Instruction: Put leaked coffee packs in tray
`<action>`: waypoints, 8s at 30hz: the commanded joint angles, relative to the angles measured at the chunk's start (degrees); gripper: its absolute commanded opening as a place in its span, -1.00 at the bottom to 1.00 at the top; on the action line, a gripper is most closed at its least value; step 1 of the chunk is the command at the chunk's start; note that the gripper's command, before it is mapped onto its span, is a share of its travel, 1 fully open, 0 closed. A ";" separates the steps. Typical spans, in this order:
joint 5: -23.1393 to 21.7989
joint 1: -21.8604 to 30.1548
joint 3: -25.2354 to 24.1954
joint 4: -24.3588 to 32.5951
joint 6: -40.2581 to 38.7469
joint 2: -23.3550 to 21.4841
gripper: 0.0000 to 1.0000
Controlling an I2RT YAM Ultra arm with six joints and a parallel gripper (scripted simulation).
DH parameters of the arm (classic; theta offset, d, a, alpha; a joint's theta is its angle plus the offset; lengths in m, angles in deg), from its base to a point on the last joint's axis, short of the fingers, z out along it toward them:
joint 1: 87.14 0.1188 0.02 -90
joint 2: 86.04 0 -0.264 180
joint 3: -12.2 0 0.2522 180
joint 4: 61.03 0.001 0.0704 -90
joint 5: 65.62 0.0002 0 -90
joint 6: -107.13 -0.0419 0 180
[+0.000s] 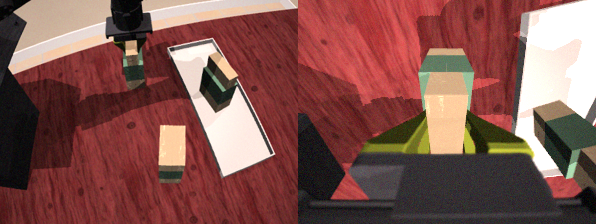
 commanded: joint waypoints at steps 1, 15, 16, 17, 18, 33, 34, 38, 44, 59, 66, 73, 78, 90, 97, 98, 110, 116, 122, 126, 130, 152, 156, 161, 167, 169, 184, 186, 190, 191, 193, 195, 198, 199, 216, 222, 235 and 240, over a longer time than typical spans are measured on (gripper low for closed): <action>-0.67 0.59 1.32 -0.22 0.41 0.08 -0.54; -0.67 0.59 1.32 -0.22 0.41 0.08 -0.54; -0.67 0.59 1.32 -0.22 0.41 0.08 -0.54; -0.67 0.59 1.32 -0.22 0.41 0.08 -0.54; -0.67 0.59 1.32 -0.22 0.41 0.08 -0.54; -0.67 0.59 1.32 -0.22 0.41 0.08 -0.54; -0.67 0.59 1.32 -0.22 0.41 0.08 -0.54; -0.67 0.59 1.32 -0.22 0.41 0.08 -0.54; -0.63 0.84 1.01 0.18 0.27 -0.72 -0.54; 2.65 4.35 -4.56 5.35 -2.92 -7.88 -0.54; 4.31 6.62 -5.96 9.07 -4.93 -11.73 -0.54; 4.21 7.06 -5.77 10.01 -5.45 -12.40 -0.54; 4.16 7.07 -5.76 10.07 -5.48 -12.27 -0.54; 4.16 7.07 -5.76 10.09 -5.50 -12.27 -0.54; 4.16 7.07 -5.76 10.07 -5.50 -12.27 -0.54; 4.16 7.07 -5.76 10.07 -5.50 -12.27 -0.54; 4.16 7.07 -5.76 10.07 -5.50 -12.27 -0.54; 4.16 7.07 -5.76 10.07 -5.50 -12.27 -0.54; 3.94 7.02 -3.12 10.79 -5.35 -12.71 -0.54; 3.73 6.83 -1.95 12.09 -4.75 -13.06 -0.54; 3.52 6.52 0.15 14.25 -4.17 -13.41 -0.54; 1.26 2.94 28.98 37.32 -1.20 -8.17 -0.54; 1.00 3.18 34.54 41.21 -1.01 -6.55 -0.54; 0.86 2.66 37.92 43.55 -0.96 -5.46 -0.54; 0.72 2.71 41.98 46.49 -0.96 -5.63 -0.54; 0.70 2.62 42.51 46.90 -1.00 -5.36 -0.54; 0.70 2.76 42.95 47.34 -1.09 -4.82 -0.54; 0.70 2.75 42.96 47.33 -1.07 -4.75 -0.54; 0.60 2.29 43.05 46.39 -0.88 -3.87 -0.54; 0.55 2.09 43.09 45.78 -0.82 -3.80 -0.54; 0.40 1.86 43.17 45.25 -0.64 -3.78 -0.54; 0.40 1.86 43.17 45.25 -0.64 -3.78 -0.54; 0.07 1.92 43.37 44.59 -0.30 -2.44 -0.54; -0.05 1.33 43.51 44.32 -0.14 -2.13 -0.54; -1.95 -0.75 45.79 40.86 1.83 2.46 -0.54; -2.17 -1.15 46.24 41.08 2.05 1.71 -0.54; -2.19 -1.05 46.25 41.29 2.04 1.80 -0.54; -2.19 -1.05 46.25 41.29 2.04 1.80 -0.54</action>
